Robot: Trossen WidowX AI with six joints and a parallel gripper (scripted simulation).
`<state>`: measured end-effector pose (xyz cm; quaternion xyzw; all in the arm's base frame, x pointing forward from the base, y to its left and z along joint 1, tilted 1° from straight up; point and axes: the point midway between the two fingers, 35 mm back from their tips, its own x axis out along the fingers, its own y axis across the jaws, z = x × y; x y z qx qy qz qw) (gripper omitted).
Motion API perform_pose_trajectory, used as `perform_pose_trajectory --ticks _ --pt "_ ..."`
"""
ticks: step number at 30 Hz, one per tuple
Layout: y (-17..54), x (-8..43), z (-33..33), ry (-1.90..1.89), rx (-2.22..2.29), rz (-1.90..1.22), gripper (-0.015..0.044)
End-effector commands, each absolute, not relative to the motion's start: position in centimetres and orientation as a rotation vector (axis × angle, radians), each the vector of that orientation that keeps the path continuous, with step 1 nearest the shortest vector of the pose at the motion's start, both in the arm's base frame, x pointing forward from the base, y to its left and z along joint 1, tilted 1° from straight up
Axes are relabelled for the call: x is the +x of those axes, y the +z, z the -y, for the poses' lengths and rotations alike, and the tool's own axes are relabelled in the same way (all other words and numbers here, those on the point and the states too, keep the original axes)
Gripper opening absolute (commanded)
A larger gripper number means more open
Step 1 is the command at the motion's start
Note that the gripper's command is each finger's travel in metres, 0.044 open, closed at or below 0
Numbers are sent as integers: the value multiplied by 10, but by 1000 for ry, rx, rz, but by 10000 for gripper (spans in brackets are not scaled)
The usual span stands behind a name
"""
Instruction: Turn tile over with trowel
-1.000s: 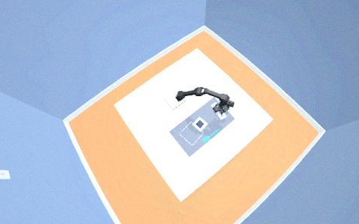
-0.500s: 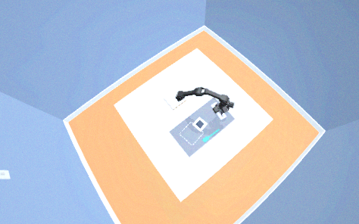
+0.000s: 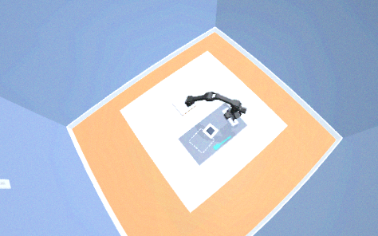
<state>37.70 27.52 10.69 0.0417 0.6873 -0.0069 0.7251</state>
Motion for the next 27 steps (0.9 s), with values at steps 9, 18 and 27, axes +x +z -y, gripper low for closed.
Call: perform_pose_trajectory --ticks 9,18,27 --pt "107 377 -275 -52 132 -1517 130" --pt "107 377 -275 -257 348 -1505 130" --pt "107 377 -275 -462 563 -1472 130"
